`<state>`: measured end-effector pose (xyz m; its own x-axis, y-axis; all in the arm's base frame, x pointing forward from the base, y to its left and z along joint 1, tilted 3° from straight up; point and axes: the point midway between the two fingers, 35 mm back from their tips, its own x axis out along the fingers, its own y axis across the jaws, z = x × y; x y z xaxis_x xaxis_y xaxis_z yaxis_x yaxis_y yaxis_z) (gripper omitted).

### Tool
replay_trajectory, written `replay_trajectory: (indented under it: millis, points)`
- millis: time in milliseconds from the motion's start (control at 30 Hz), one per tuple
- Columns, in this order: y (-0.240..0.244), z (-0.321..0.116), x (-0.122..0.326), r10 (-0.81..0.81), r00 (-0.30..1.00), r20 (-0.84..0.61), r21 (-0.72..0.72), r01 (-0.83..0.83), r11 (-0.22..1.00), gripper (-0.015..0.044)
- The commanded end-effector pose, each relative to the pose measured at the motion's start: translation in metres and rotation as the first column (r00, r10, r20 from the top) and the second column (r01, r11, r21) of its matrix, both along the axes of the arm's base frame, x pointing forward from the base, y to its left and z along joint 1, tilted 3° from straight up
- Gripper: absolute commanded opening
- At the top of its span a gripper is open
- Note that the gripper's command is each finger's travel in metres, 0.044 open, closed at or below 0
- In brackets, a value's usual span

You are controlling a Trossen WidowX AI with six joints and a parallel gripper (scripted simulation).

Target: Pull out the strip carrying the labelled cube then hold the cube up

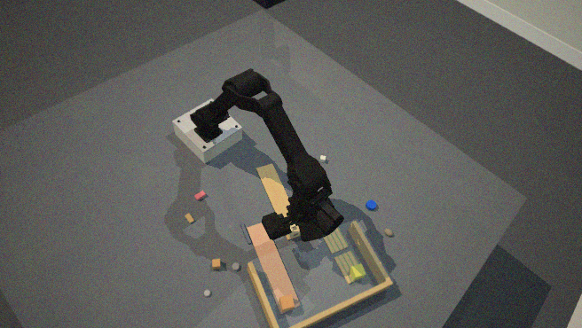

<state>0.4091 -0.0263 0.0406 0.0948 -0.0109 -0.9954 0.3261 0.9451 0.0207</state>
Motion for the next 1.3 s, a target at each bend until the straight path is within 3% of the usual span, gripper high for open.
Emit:
replay_trajectory:
  millis: [0, 633, 767, 1000, 1133, 1267]
  points:
    - [0.001, -0.011, -0.003, 0.004, 1.0, -0.012, 0.004, -0.004, 1.0, 0.025]
    - [0.001, -0.026, -0.002, 0.004, 1.0, -0.013, 0.004, -0.004, 1.0, 0.025]
    - [0.0, -0.024, -0.001, 0.0, 1.0, -0.008, 0.0, 0.0, 1.0, 0.0145]
    - [0.0, -0.024, -0.001, 0.0, 1.0, -0.008, 0.0, 0.0, 1.0, 0.0098]
    - [0.001, -0.023, -0.001, 0.013, 1.0, -0.003, 0.004, -0.013, 1.0, 0.0]
    - [0.003, -0.014, -0.013, 0.022, 1.0, -0.001, 0.008, -0.022, 1.0, 0.0]
